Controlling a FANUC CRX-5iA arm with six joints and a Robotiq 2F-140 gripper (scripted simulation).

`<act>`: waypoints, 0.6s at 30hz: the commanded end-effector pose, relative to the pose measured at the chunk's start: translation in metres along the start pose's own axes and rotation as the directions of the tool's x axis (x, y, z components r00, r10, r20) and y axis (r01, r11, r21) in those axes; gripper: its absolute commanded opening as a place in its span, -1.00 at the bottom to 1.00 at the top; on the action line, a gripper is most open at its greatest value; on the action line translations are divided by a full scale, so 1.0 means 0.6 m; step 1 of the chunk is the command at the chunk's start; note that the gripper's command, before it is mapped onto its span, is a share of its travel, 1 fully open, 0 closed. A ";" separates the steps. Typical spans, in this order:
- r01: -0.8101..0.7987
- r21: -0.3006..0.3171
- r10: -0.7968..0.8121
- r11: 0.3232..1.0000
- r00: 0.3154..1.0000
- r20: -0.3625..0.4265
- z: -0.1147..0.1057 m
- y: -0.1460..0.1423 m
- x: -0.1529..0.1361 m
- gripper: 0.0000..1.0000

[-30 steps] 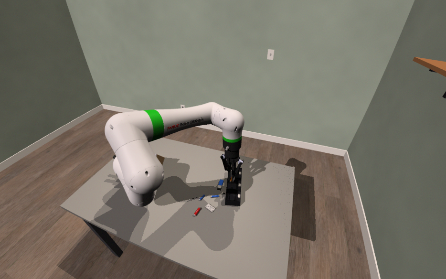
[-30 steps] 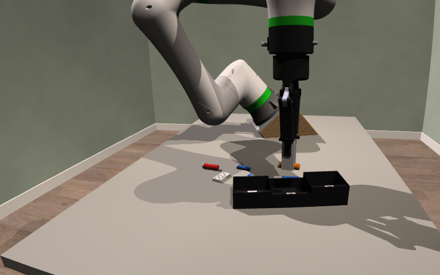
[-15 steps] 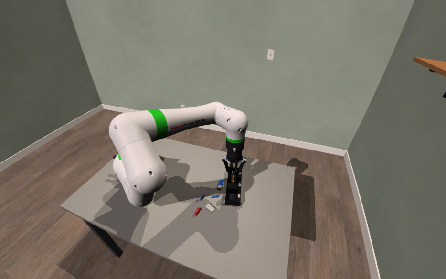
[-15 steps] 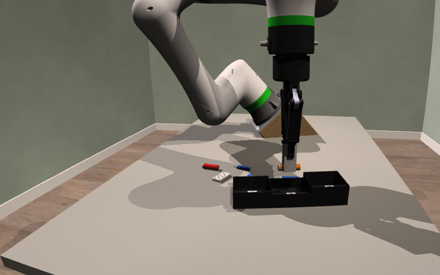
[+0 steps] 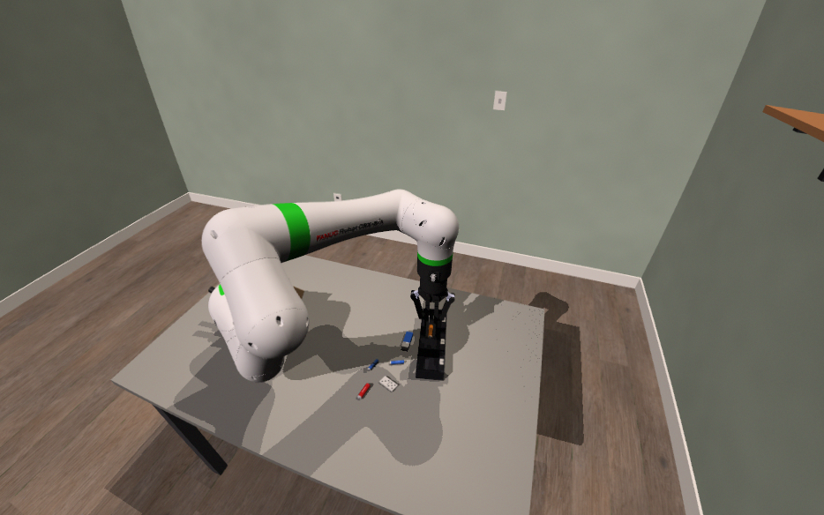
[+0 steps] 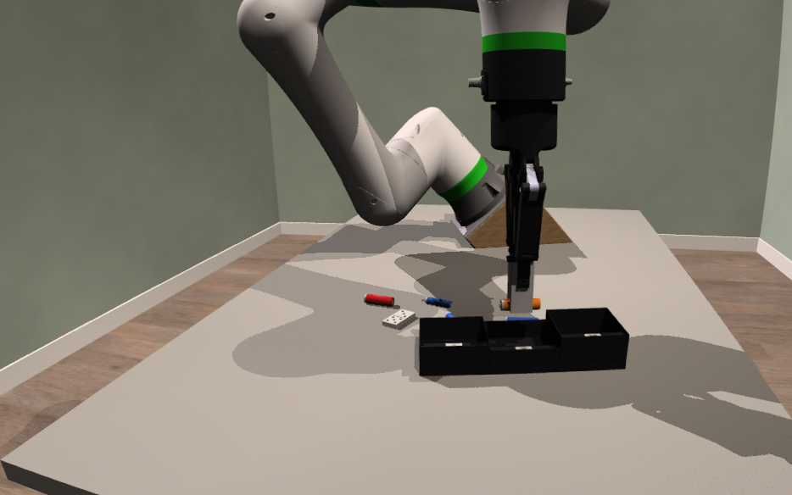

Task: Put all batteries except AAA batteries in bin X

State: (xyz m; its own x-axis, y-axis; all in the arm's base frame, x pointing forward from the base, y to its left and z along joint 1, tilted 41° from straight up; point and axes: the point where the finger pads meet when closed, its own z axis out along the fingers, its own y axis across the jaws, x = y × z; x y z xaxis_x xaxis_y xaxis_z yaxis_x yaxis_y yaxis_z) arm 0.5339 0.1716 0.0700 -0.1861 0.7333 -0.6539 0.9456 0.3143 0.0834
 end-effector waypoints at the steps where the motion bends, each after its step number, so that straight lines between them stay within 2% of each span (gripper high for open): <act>1: 0.000 -0.001 0.000 1.000 1.000 0.000 0.009 0.000 0.000 -0.89; 18: 0.000 -0.001 0.000 1.000 1.000 0.000 0.059 0.000 0.000 -0.89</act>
State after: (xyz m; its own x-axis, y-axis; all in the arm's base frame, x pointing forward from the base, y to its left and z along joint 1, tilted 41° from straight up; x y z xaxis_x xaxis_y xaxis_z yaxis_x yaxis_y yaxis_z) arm 0.5423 0.1524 0.0460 -0.1862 0.7333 -0.6539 0.9456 0.3144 0.0833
